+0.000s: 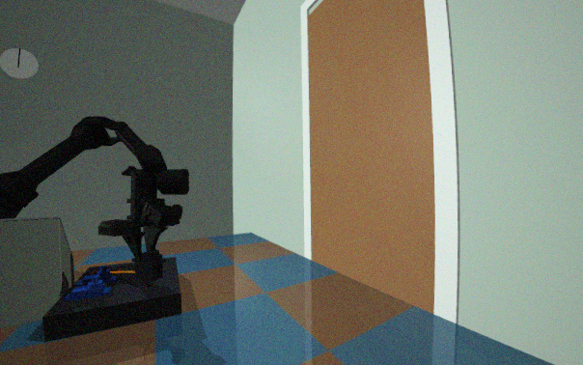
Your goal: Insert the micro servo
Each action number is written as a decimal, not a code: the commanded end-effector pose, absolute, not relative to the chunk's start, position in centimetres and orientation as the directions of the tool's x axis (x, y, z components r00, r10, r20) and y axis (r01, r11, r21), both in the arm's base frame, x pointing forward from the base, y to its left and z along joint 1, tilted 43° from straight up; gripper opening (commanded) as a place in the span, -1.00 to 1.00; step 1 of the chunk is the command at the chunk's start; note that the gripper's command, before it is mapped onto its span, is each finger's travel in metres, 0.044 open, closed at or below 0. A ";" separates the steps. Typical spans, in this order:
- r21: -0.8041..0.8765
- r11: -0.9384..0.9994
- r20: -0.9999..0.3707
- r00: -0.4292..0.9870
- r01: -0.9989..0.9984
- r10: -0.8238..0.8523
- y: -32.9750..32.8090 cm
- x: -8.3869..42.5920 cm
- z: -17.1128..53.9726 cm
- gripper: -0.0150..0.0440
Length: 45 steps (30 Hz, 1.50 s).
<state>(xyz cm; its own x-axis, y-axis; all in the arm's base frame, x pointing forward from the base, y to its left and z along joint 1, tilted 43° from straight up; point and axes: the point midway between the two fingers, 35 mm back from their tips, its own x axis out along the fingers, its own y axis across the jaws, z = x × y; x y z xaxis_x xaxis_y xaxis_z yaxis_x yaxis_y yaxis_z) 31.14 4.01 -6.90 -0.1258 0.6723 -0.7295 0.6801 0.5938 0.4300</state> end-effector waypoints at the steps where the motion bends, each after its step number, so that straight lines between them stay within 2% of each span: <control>1: 0.438 0.595 -0.735 -0.113 0.674 0.669 3.1 31.1 -5.9 -0.49; 18: 0.437 0.595 -0.735 -0.114 0.674 0.669 3.1 29.6 -5.7 -0.49; 38: 0.440 0.592 -0.730 -0.115 0.675 0.674 11.9 29.4 2.4 -0.49; 45: 0.468 0.615 -0.730 -0.115 0.634 0.674 12.2 29.3 2.7 -0.49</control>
